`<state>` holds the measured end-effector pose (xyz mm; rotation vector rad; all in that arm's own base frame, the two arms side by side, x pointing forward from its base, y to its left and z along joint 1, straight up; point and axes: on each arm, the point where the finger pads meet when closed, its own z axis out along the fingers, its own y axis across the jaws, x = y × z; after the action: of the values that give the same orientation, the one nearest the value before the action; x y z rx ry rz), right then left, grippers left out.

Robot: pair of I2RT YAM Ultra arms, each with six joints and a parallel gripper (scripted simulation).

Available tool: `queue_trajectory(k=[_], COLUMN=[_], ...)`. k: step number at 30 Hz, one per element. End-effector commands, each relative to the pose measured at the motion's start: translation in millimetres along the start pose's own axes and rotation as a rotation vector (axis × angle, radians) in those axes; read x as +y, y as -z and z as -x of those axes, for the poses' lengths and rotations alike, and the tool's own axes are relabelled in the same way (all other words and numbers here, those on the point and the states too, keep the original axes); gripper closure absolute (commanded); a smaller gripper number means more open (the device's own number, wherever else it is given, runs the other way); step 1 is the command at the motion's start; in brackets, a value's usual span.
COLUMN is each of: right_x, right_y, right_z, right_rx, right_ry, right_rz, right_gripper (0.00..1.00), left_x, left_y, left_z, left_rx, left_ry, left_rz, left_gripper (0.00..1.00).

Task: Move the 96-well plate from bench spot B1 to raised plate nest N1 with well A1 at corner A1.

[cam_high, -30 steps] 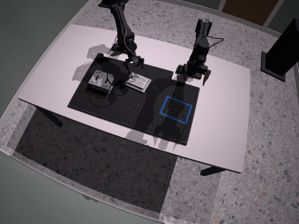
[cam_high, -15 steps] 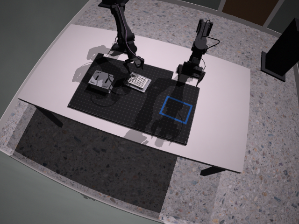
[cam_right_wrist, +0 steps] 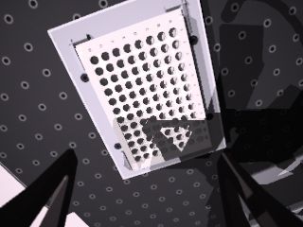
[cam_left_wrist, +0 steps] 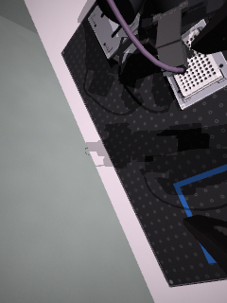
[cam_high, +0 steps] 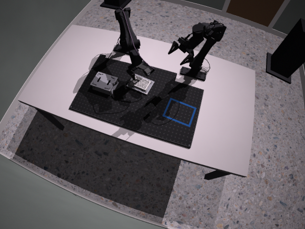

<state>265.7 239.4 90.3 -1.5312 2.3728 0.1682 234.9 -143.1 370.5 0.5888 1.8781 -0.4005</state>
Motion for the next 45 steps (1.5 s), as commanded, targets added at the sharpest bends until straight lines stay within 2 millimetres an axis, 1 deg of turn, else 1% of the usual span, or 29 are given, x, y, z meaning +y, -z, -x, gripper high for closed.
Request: queue_trajectory(k=[1, 5, 7, 8, 11, 15, 17, 20, 21, 29, 30, 39, 45], right_x=[3, 0, 0, 0, -3, -5, -6, -8, -7, -8, -6, -6, -5], right_y=[5, 2, 2, 1, -2, -6, -7, -10, -7, -7, -10, -27, -32], right_z=[-6, -3, -3, -1, 4, 11, 13, 20, 22, 22, 19, 13, 11], right_rx=[0.143, 0.228, 0.228, 0.246, 0.296, 0.322, 0.325, 0.310, 0.296, 0.295, 0.305, 0.305, 0.305], right_ry=[0.142, 0.230, 0.230, 0.250, 0.308, 0.342, 0.350, 0.344, 0.343, 0.341, 0.340, 0.339, 0.339], right_rz=[0.058, 0.090, 0.090, 0.097, 0.115, 0.124, 0.125, 0.114, 0.116, 0.115, 0.121, 0.121, 0.121], right_gripper=[0.00, 0.00, 0.00, 0.00, 0.00, 0.00, 0.00, 0.00, 0.00, 0.00, 0.00, 0.00, 0.00], left_x=[-36, -55, -55, -62, -67, -71, -72, -75, -75, -81, -81, -83, -83], left_y=[39, 71, 71, 80, 102, 115, 117, 119, 119, 121, 121, 122, 122], left_z=[-34, -54, -54, -59, -70, -74, -70, -68, -68, -69, -69, -70, -70], left_rx=[0.156, 0.226, 0.226, 0.239, 0.267, 0.268, 0.245, 0.237, 0.236, 0.236, 0.236, 0.236, 0.236], left_ry=[-0.036, -0.079, -0.079, -0.098, -0.120, -0.139, -0.144, -0.152, -0.154, -0.172, -0.175, -0.181, -0.181], left_rz=[-0.115, -0.210, -0.210, -0.248, -0.293, -0.329, -0.340, -0.354, -0.359, -0.392, -0.397, -0.408, -0.408], left_gripper=[0.00, 0.00, 0.00, 0.00, 0.00, 0.00, 0.00, 0.00, 0.00, 0.00, 0.00, 0.00, 0.00])
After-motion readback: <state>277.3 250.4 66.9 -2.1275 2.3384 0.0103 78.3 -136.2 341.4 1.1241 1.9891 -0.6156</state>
